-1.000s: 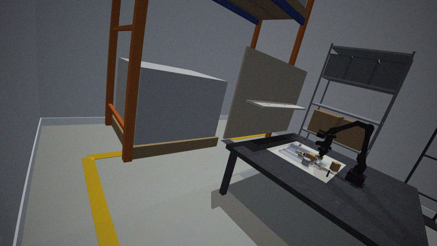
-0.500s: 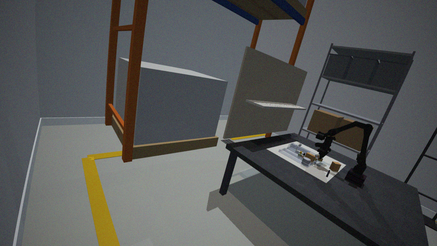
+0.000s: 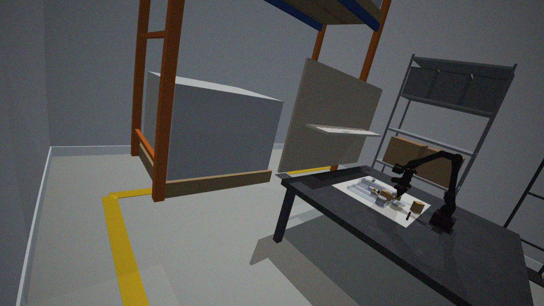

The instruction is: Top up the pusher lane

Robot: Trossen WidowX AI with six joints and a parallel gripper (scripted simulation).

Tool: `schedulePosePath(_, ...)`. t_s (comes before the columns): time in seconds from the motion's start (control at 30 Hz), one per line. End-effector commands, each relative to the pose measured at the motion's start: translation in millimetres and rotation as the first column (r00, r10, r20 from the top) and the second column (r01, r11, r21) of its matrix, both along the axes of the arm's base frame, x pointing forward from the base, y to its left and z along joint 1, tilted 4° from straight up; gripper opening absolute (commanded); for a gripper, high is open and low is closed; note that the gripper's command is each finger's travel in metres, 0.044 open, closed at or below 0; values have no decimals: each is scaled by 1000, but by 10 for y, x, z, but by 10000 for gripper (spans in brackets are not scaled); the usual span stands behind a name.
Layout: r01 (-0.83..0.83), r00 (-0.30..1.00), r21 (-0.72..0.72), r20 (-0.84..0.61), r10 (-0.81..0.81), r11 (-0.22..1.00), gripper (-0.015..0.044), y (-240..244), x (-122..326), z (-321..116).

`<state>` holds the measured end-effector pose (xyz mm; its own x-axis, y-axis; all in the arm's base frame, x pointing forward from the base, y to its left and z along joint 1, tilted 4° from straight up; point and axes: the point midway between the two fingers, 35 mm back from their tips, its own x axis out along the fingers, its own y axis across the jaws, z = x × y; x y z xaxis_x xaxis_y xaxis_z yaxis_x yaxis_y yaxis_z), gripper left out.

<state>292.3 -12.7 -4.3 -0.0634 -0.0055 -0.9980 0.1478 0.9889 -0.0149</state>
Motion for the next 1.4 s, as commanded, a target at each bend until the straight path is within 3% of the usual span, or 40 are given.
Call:
schedulePosePath(0.0, -4, 1000, -5, 10, 4, 1000, 0, -13, 57, 17)
schedulePosePath(1.37, -4, 1000, -5, 11, 4, 1000, 0, -46, 258, 19)
